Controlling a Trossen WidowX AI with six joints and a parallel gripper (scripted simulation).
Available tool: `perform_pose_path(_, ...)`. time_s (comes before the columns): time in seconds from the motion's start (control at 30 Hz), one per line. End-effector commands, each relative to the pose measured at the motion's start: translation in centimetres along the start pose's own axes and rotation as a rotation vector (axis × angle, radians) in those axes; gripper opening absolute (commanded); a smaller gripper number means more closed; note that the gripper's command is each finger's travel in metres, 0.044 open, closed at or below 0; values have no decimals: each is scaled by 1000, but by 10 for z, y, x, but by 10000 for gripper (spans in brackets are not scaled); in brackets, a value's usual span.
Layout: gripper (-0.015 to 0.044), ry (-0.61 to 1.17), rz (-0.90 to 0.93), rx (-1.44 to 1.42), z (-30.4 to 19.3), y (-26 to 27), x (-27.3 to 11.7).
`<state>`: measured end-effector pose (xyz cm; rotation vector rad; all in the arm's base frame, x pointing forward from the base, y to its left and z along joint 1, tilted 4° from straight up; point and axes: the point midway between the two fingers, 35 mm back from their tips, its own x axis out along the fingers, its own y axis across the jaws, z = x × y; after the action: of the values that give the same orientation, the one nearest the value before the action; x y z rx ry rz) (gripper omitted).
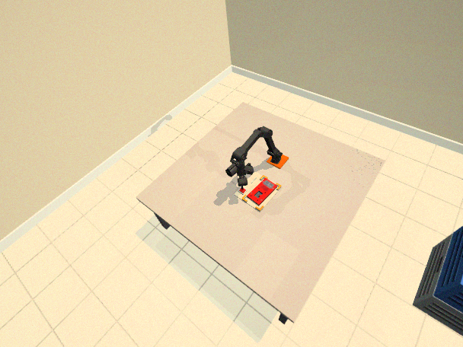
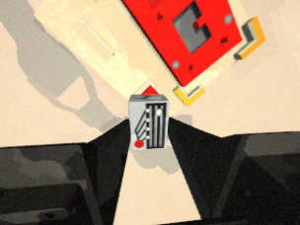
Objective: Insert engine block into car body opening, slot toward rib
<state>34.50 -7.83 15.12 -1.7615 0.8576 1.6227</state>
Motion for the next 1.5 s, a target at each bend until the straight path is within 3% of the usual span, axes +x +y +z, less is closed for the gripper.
perform_pose_path(0.0,0,-2,4,-74,10,-8,6)
perform_pose_path(1.27,0,-7,-2,-697,102,-71,44)
perform_pose_path(1.47,158,-7,-2,-726,102,-71,43)
